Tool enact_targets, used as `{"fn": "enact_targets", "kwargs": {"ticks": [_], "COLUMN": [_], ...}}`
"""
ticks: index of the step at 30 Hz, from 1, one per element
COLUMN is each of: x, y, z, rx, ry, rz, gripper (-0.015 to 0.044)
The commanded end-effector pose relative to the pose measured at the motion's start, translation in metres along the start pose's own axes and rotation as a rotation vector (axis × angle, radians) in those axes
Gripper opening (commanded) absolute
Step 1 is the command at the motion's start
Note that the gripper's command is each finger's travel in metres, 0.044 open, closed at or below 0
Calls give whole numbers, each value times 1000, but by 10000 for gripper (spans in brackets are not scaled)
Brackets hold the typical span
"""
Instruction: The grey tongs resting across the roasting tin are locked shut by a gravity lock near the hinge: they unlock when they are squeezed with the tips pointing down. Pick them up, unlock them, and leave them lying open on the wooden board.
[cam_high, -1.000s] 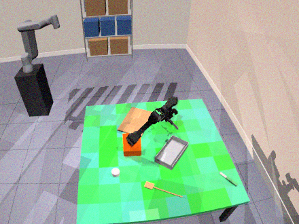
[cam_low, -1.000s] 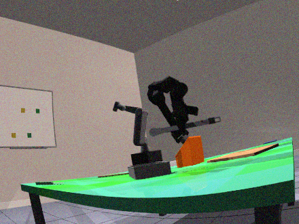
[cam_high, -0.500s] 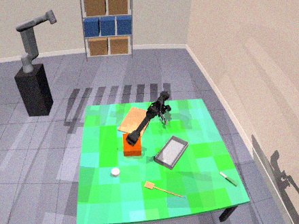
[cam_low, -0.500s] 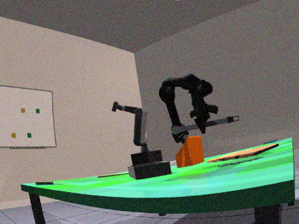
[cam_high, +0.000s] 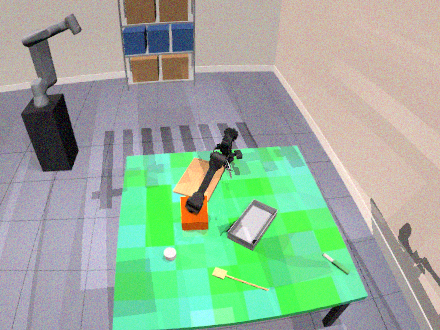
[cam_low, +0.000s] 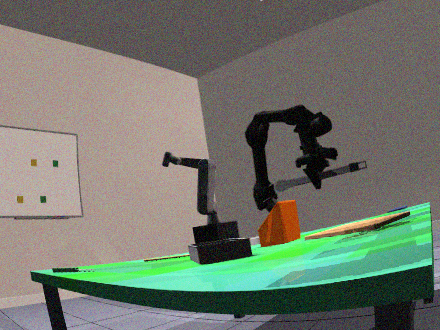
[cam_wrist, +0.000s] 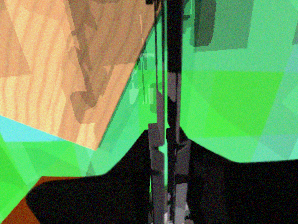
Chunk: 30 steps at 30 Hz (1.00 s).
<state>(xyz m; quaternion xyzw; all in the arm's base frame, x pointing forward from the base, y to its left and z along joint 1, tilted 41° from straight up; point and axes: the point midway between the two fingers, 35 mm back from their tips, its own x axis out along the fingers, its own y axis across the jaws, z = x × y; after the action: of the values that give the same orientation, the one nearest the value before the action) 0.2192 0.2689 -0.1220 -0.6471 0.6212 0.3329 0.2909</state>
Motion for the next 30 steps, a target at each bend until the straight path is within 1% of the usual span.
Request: {"fn": "enact_targets", "kwargs": {"ticks": [1,17,27,30], "x": [-5,-5,4,6], "y": [20,127,193,202], "z": [18,75,94,96], "rx": [61,332,492,515], "ry": [-14,-15,6,9], "rz": [0,15,17,16], "gripper": [-150,-150,-150,-150]}}
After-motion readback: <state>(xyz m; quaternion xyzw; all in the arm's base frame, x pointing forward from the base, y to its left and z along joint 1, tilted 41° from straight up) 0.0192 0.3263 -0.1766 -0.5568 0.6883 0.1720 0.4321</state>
